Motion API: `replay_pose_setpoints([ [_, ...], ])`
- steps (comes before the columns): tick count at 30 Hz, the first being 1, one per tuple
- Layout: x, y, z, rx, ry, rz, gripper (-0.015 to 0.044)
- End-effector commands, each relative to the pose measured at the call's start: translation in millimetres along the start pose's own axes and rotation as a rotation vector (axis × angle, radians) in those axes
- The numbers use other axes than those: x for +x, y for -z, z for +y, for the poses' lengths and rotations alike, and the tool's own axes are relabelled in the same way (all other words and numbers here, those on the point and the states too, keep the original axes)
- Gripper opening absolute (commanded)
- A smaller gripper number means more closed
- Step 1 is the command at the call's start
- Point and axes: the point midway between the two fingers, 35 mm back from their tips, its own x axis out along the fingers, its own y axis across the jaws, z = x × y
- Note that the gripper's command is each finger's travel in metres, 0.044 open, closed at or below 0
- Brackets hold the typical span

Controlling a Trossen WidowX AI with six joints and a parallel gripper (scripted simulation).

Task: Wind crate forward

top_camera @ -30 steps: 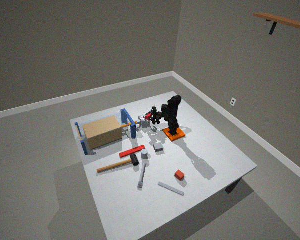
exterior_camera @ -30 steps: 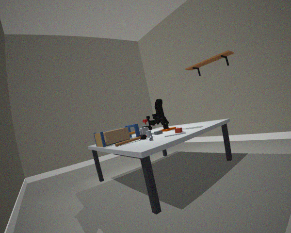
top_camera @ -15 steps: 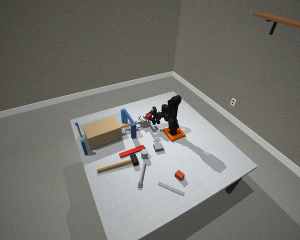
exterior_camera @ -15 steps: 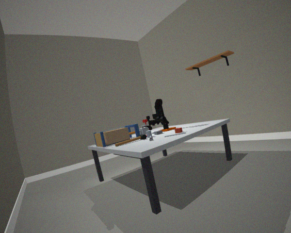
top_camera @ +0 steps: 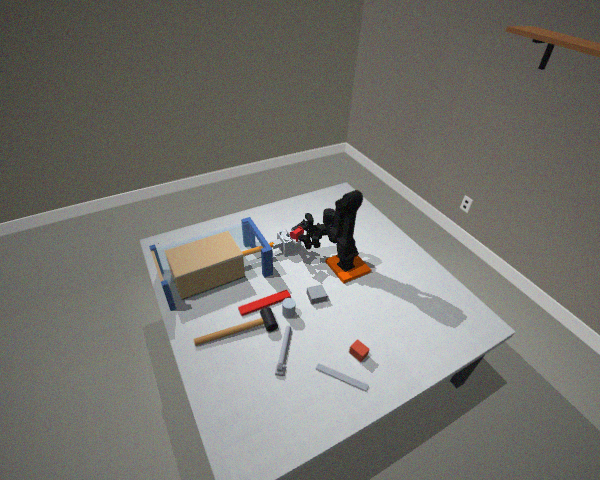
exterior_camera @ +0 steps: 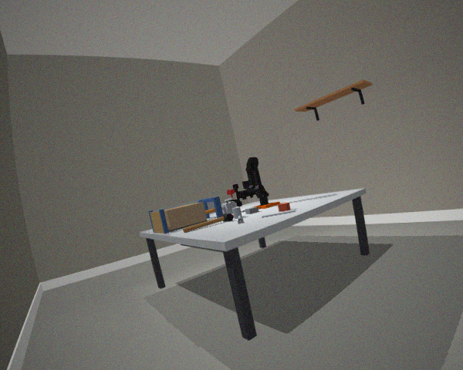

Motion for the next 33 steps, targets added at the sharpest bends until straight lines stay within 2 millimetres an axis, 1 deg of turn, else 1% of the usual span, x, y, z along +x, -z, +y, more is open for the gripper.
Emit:
replay_pose_setpoints([
  [1, 0.0, 0.7, 0.5, 0.001, -0.001, 0.003, 0.0240],
  [8, 0.0, 0.7, 0.5, 0.001, -0.001, 0.003, 0.0240],
  [13, -0.1, -7.7, -1.8, 0.000, 0.000, 0.000, 0.0240],
  [33, -0.1, -7.7, -1.8, 0.000, 0.000, 0.000, 0.0240],
])
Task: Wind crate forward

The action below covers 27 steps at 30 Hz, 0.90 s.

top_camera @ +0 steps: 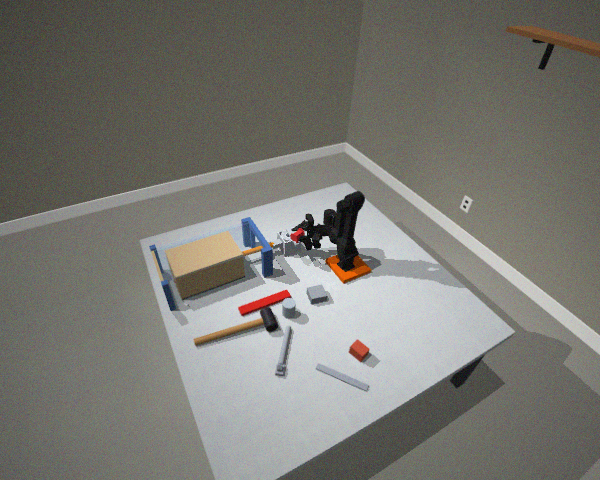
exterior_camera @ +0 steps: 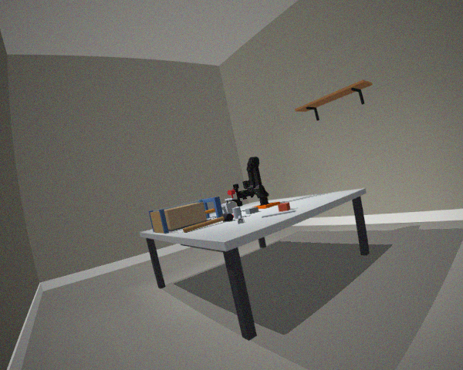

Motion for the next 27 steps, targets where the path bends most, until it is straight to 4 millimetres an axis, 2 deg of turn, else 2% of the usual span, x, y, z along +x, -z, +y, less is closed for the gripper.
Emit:
replay_pose_setpoints([
  [1, 0.4, -2.0, -0.4, 0.001, 0.002, -0.010, 0.0240],
  [23, 0.4, -2.0, -0.4, 0.001, 0.002, -0.010, 0.0240],
  [27, -2.1, 3.5, 6.4, -0.005, -0.024, 0.001, 0.0240],
])
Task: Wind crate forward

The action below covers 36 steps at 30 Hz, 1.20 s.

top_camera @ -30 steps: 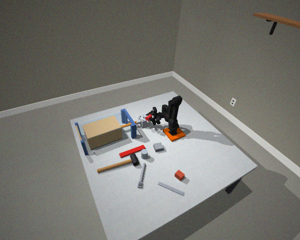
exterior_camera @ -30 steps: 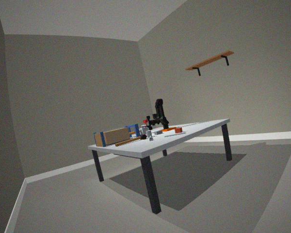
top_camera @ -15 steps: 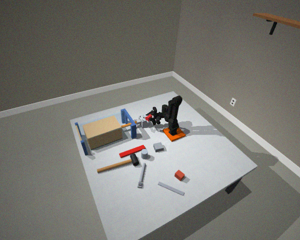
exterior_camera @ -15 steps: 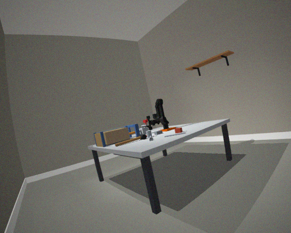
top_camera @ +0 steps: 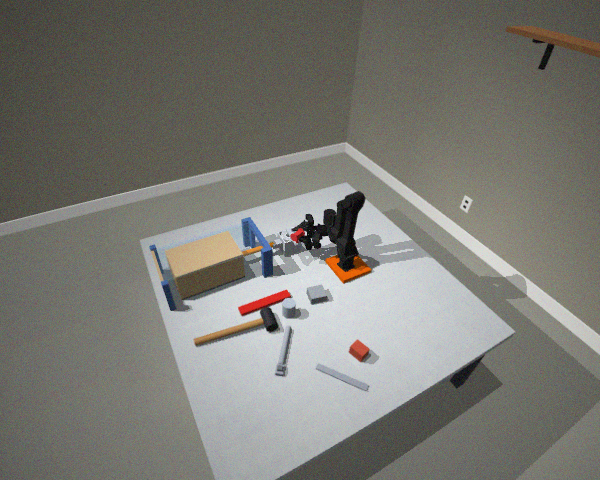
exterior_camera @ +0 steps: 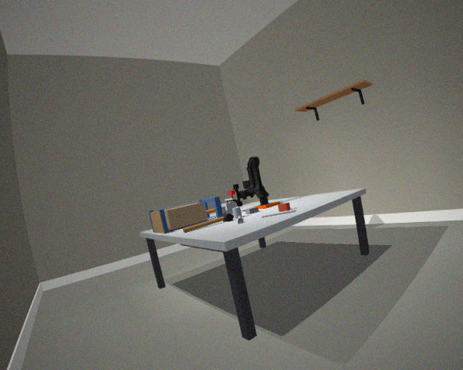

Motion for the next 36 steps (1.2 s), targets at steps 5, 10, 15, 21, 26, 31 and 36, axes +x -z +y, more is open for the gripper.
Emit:
replay_pose_setpoints([
  [5, -14, 12, 27, -0.012, -0.097, -0.002, 0.0240],
  [10, -31, 13, 37, -0.009, -0.126, -0.017, 0.0240],
  [15, -48, 16, 26, -0.123, -0.088, 0.001, 0.0240],
  [21, -61, 17, 9, -0.220, -0.042, 0.041, 0.0240],
  [26, -67, 10, 1, -0.159, -0.015, 0.067, 0.0240],
  [31, -68, -2, -1, -0.004, -0.001, 0.074, 0.0240],
  [36, -68, -2, -1, 0.004, 0.000, 0.074, 0.0240],
])
